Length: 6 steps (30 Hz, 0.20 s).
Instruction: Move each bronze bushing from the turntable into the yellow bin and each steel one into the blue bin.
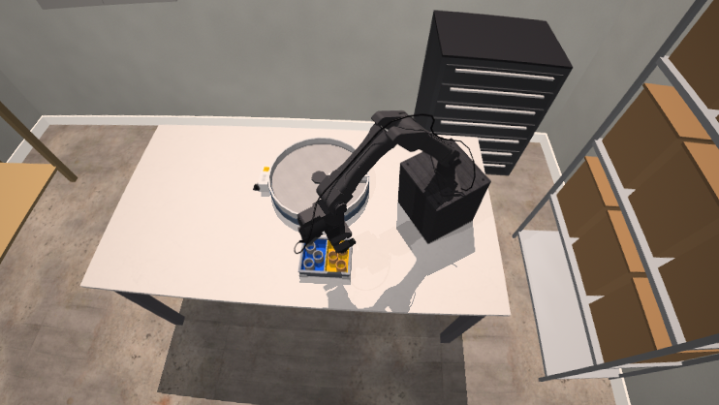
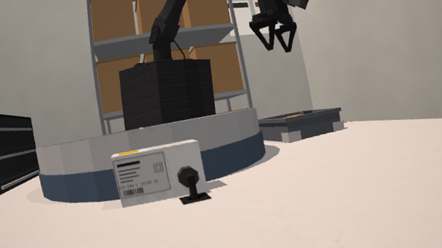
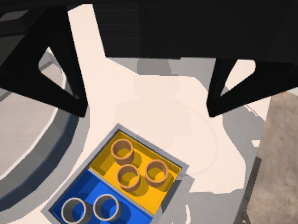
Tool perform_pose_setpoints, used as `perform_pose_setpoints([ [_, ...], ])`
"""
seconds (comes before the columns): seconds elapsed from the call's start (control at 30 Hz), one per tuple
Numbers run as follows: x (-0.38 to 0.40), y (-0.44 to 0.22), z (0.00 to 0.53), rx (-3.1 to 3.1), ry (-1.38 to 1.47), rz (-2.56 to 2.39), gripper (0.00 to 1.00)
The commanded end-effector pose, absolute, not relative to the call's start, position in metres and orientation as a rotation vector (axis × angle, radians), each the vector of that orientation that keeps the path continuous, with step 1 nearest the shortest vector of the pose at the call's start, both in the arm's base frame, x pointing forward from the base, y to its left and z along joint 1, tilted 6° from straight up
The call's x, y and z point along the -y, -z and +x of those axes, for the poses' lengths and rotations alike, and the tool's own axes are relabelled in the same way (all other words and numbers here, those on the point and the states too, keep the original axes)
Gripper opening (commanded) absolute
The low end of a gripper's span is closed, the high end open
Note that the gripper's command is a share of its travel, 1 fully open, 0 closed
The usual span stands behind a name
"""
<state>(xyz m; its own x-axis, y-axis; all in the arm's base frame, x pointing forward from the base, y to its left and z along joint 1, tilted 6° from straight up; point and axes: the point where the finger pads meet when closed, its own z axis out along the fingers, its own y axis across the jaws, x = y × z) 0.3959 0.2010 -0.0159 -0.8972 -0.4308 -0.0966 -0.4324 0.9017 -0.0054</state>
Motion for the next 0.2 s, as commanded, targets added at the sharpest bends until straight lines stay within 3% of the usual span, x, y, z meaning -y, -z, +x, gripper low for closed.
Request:
perform_pose_setpoints([
  [0.0, -0.2072, 0.0084, 0.3990, -2.947, -0.038, -0.677, 1.00],
  [0.17, -0.2072, 0.0084, 0.3990, -2.947, -0.038, -0.677, 1.00],
])
